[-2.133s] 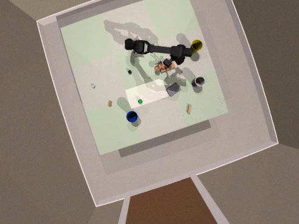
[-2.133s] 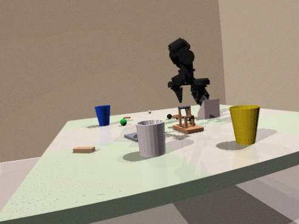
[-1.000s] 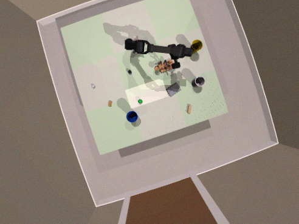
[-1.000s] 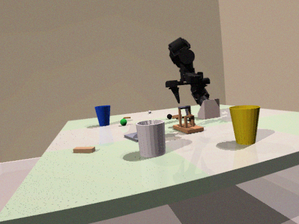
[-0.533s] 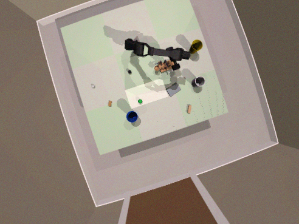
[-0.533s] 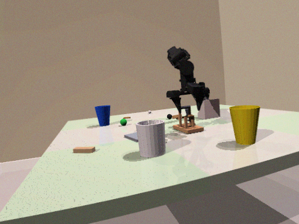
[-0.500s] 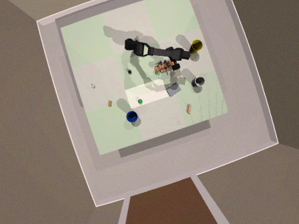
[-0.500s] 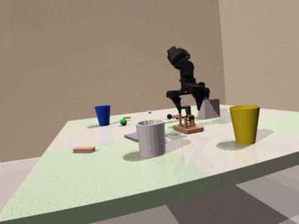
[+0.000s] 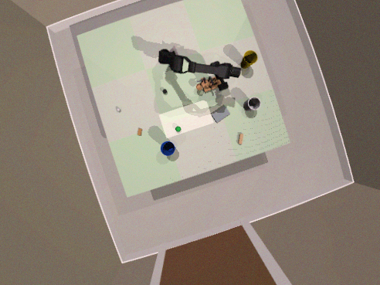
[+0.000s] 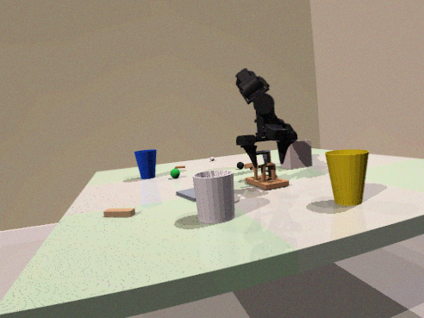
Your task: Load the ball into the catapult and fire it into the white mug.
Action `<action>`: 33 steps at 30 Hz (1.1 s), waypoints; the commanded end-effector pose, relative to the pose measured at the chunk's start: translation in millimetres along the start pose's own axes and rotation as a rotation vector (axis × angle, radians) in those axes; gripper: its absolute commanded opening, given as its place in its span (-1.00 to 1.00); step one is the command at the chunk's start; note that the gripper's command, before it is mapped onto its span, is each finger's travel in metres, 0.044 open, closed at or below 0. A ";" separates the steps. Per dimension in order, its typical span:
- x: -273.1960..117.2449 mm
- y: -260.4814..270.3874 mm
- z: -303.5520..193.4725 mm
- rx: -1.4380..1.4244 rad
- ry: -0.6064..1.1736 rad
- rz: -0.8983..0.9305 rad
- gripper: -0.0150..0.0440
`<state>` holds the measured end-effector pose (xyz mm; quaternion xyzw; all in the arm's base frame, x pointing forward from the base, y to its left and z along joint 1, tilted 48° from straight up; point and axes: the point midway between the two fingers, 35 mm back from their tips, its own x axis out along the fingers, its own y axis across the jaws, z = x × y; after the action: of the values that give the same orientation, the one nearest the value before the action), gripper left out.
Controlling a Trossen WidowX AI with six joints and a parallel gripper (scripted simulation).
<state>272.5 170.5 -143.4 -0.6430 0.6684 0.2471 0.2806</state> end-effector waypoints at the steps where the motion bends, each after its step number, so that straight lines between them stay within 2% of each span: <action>1: 11.5 1.4 -1.0 -0.009 0.010 0.004 1.00; 23: 34.9 2.2 -2.5 -0.008 0.012 0.004 1.00; 33: 31.4 0.9 -2.2 0.000 0.005 0.003 0.11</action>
<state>270.8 146.0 -163.7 -0.6426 0.6701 0.2458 0.2785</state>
